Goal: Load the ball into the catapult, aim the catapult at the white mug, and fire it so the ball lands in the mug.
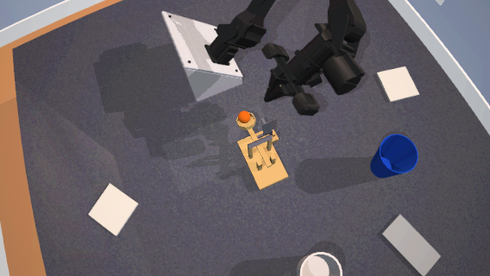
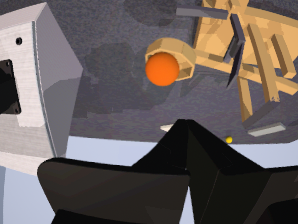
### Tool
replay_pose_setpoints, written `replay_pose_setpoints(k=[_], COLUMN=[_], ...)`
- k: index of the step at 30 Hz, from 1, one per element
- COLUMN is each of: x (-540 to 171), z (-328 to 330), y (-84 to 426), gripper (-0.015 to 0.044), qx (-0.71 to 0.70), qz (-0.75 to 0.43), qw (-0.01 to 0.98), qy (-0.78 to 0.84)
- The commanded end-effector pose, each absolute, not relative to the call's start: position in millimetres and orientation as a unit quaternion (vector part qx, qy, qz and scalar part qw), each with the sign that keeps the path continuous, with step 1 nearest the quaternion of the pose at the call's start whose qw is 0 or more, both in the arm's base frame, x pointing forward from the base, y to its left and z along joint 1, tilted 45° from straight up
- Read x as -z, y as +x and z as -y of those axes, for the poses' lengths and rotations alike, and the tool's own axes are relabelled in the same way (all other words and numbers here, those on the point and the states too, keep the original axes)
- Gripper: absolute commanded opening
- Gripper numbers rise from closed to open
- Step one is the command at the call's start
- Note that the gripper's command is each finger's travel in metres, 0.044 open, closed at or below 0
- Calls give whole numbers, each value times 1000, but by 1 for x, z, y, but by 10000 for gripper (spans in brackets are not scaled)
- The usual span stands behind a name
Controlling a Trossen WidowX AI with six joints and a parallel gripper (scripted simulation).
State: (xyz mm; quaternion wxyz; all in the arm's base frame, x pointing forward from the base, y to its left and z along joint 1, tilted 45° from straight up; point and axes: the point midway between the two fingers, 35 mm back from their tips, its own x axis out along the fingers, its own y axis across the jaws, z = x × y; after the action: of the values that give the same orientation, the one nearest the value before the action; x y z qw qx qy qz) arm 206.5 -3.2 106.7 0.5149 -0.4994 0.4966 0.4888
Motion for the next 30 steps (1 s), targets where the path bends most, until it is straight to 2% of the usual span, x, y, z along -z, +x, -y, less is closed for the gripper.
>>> replay_pose_setpoints(k=[1,30], x=[-102,-67], z=[2,-30], y=[205,211], gripper=[0,0], qx=[-491,-492], qz=[-498,-497], qw=[509,510], qy=[-501,-501])
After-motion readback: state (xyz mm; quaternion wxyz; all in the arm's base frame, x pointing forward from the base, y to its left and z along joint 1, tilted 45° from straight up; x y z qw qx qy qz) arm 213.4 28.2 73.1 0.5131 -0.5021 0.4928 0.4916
